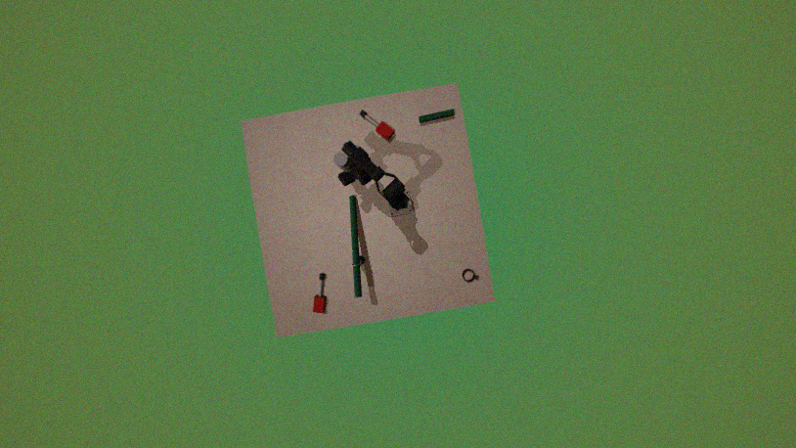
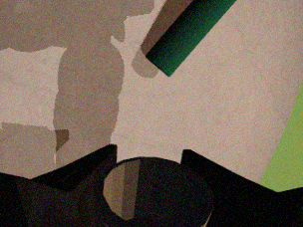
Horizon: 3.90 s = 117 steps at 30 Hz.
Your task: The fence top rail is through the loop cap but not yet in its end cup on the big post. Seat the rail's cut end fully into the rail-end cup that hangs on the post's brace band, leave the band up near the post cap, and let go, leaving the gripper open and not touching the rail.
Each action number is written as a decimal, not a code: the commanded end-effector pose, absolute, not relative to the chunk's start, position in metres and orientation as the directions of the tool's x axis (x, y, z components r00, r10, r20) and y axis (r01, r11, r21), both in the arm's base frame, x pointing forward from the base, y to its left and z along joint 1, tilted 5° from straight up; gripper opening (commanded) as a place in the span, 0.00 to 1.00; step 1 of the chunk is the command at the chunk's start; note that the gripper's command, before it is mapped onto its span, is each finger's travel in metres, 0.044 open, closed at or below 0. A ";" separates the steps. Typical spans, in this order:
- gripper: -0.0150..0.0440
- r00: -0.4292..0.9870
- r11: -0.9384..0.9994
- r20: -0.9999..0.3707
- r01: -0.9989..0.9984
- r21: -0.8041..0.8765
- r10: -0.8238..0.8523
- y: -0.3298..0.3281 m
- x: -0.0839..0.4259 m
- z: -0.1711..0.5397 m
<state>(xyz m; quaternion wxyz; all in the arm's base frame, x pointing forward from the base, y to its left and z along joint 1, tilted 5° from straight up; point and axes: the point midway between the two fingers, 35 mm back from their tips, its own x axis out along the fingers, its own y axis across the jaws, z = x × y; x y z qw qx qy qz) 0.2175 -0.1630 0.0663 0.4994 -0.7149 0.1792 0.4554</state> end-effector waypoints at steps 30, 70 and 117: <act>0.25 0.565 -0.228 -0.822 -0.793 -0.566 0.077 -0.156 0.239 0.068; 0.25 0.581 -0.003 -0.813 -0.814 -0.581 -0.051 -0.153 0.263 0.070; 1.00 0.581 0.003 -0.812 -0.813 -0.582 -0.050 -0.110 0.260 0.109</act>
